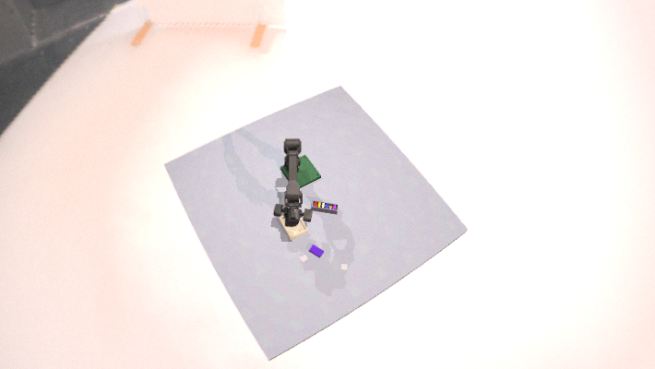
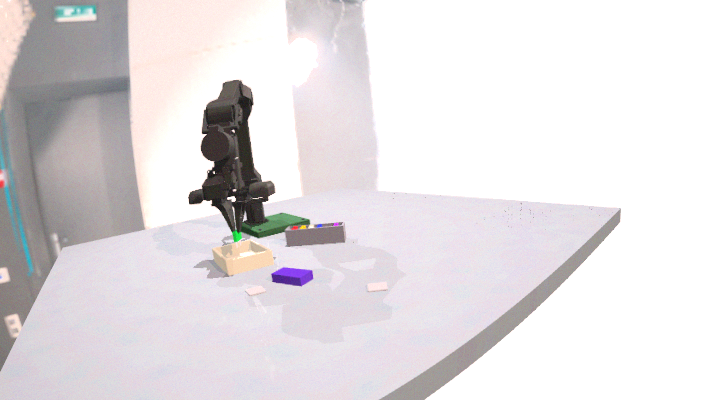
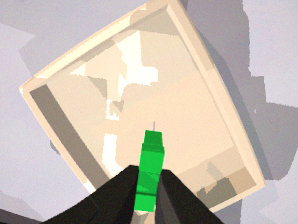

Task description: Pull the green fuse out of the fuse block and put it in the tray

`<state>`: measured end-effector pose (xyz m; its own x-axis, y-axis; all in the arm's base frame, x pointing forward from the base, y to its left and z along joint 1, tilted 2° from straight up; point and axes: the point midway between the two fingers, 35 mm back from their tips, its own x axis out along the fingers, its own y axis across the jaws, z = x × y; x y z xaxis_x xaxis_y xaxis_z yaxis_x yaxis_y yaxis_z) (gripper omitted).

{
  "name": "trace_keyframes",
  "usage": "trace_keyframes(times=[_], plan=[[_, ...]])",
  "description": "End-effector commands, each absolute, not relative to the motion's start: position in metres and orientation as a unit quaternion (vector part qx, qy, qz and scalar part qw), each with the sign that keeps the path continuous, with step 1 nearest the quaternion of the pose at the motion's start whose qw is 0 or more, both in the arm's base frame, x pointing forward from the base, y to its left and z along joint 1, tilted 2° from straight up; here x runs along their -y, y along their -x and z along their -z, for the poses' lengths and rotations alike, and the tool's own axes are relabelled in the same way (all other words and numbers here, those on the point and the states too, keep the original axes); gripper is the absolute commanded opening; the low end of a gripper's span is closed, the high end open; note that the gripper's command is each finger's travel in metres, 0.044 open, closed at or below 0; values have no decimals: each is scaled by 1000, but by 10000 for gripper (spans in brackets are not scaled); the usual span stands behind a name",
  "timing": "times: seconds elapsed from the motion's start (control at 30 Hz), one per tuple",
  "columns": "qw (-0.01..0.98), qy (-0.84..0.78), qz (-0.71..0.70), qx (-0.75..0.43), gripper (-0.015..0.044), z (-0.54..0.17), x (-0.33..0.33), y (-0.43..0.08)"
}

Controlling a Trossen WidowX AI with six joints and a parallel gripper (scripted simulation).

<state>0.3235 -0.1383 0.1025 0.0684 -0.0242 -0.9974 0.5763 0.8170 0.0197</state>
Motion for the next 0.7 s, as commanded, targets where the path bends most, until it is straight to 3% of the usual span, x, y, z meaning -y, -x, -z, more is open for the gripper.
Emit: trace_keyframes(times=[0.0,0.2,0.6,0.67], plan=[[697,-214,212,-651,0,-93,137,-323],[697,-214,212,-651,0,-89,137,-323],[698,-213,215,-649,315,-93,138,-323],[698,-213,214,-649,330,-101,138,-323]])
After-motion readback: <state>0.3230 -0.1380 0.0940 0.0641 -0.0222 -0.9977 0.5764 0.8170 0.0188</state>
